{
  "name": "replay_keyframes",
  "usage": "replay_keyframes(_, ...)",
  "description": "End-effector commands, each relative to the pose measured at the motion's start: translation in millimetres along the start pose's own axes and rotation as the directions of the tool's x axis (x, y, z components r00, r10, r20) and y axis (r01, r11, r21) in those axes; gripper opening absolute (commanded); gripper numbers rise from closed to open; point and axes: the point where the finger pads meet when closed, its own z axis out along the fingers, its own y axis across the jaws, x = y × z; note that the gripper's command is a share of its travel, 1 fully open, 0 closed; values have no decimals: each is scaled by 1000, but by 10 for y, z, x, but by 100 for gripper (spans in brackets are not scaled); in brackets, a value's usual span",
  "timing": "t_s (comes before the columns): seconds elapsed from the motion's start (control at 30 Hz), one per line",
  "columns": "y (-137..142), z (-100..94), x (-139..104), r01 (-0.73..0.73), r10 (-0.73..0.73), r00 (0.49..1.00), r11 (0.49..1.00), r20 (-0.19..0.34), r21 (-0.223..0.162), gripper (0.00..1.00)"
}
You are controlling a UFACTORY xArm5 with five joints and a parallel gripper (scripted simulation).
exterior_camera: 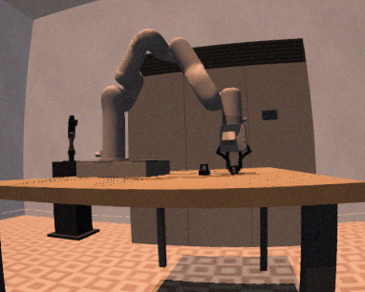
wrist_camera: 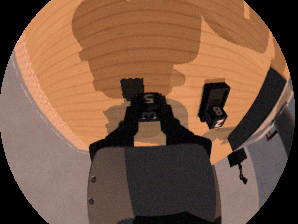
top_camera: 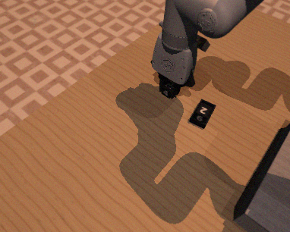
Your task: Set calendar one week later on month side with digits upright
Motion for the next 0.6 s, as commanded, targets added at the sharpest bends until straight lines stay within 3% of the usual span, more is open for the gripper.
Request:
replay_keyframes(0.0,-14,-13,0,0,0,1000,1000,0,4,27)
replay_keyframes(0.57,-14,-46,0,0,0,1000,1000,0,4,27)
